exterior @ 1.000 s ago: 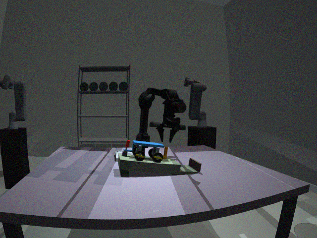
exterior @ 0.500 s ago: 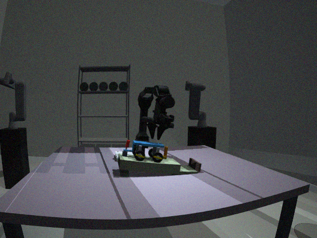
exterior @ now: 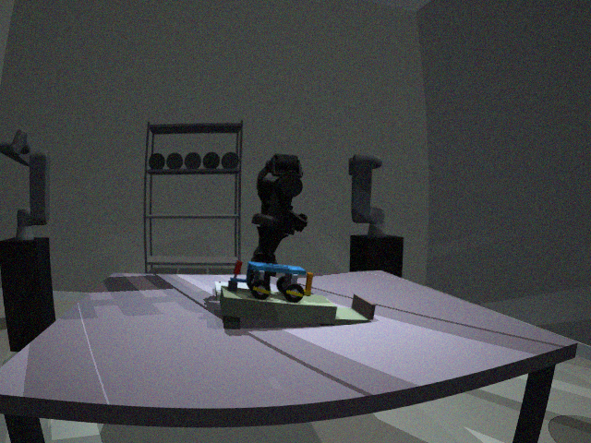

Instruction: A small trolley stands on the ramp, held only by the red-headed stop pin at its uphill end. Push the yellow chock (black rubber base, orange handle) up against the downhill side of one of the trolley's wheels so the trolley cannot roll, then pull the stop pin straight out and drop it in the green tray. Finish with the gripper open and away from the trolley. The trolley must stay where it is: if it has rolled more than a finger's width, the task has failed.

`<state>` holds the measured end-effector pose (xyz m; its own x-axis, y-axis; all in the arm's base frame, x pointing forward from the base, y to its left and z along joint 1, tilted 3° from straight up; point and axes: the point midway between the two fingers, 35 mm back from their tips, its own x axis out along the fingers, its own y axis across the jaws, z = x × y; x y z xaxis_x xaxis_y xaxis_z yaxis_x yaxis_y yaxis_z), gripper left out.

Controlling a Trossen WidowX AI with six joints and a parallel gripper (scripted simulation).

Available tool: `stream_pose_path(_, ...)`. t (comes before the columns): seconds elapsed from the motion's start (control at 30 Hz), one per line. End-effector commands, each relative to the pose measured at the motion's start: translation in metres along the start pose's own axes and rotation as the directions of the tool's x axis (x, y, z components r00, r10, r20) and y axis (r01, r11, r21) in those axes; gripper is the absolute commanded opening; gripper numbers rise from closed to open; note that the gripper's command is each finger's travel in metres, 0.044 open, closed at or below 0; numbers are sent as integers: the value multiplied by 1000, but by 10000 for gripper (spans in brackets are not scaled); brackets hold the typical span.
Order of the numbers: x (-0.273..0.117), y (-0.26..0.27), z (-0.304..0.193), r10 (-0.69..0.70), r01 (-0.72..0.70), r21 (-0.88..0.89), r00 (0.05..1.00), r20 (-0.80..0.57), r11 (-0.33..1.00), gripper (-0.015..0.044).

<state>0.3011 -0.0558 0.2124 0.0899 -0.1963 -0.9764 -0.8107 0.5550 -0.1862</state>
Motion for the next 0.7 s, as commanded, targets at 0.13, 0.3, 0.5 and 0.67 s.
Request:
stream_pose_path(0.13, 2, -24, -38, 7, -28, -347, 998, -62, 938, 190)
stream_pose_path(0.3, 3, -32, -56, 17, -58, -492, 996, -87, 869, 190)
stream_pose_path(0.5, 3, -32, -57, 17, -59, -497, 996, -88, 866, 190)
stream_pose_path(0.67, 3, -32, -57, 17, -59, -497, 996, -88, 866, 190)
